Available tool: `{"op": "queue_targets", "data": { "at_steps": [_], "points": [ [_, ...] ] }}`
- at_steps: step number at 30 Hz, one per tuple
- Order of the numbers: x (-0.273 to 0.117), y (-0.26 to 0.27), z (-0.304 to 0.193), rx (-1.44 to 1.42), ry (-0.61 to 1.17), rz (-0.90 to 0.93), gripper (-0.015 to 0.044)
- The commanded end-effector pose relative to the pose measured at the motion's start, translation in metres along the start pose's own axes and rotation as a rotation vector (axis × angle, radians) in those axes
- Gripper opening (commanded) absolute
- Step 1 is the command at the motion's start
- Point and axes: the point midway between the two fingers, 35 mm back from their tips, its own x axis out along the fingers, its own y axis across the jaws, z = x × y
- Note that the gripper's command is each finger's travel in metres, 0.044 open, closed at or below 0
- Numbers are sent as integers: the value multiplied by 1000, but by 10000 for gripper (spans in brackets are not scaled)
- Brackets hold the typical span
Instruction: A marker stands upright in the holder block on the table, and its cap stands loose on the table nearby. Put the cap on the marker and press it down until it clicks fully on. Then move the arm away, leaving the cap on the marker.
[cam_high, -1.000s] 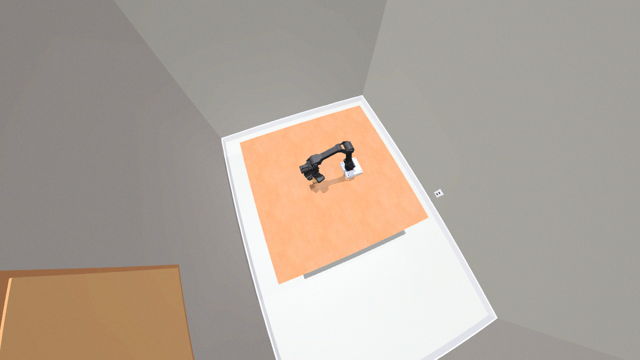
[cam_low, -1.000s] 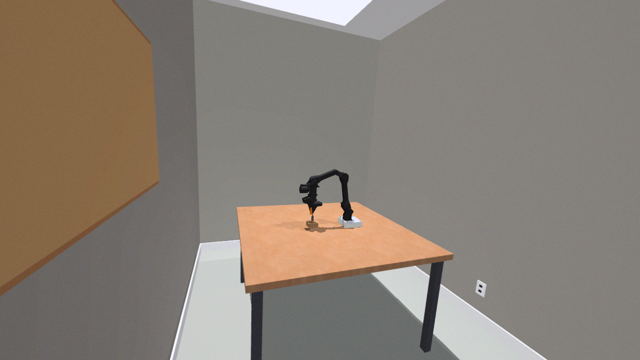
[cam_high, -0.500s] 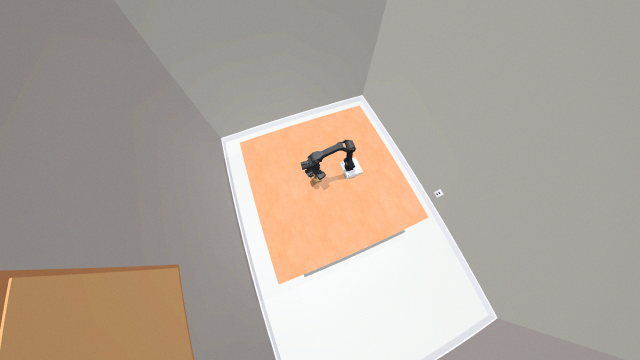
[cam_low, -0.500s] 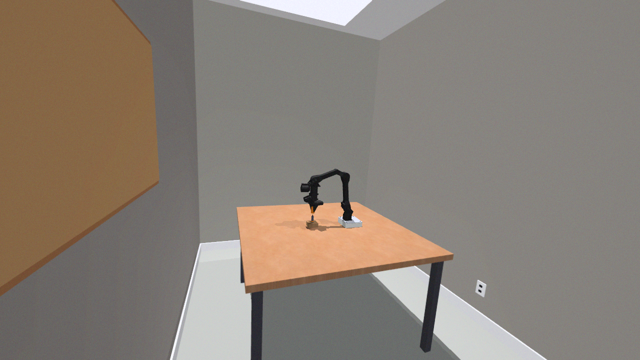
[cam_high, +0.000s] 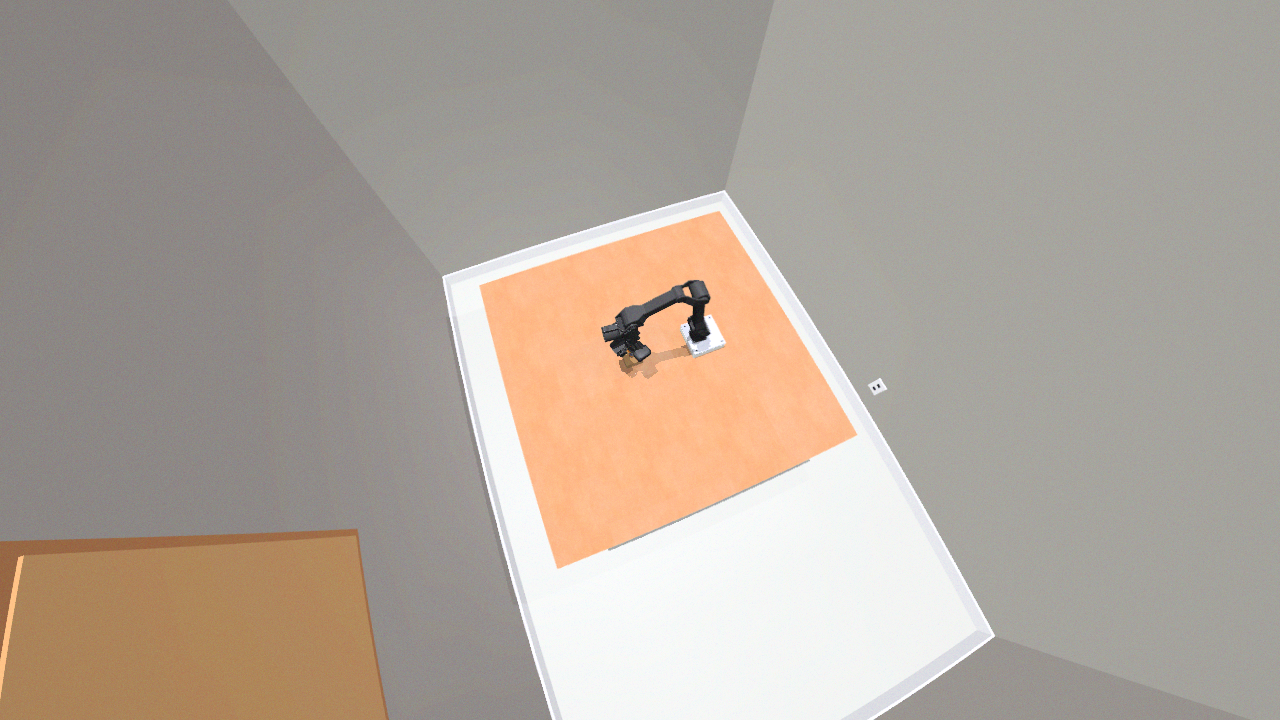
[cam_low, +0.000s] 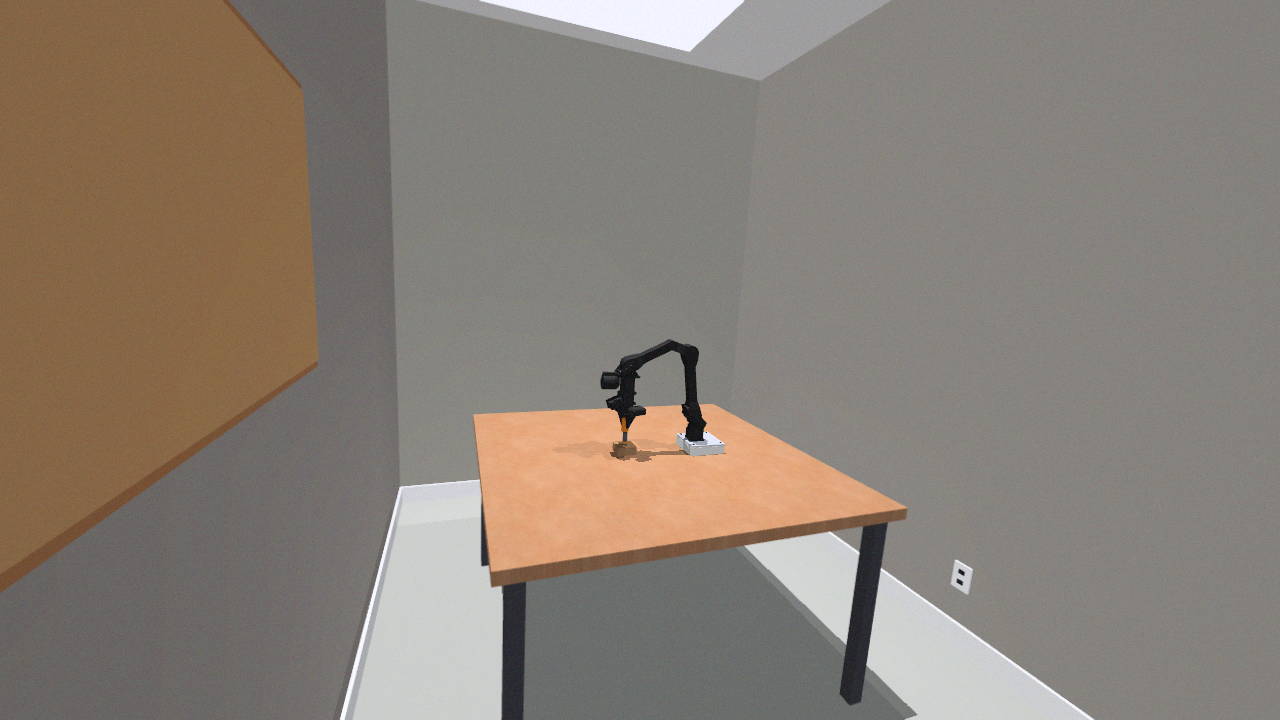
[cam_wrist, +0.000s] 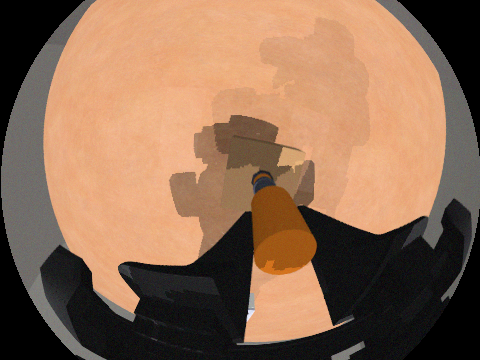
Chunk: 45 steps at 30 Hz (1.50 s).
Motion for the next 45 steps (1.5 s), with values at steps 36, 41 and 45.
{"op": "queue_targets", "data": {
  "at_steps": [36,41,45],
  "points": [
    [35,1,-2,-2,3,2,210],
    [35,1,-2,-2,3,2,341],
    [35,1,-2,-2,3,2,440]
  ]
}}
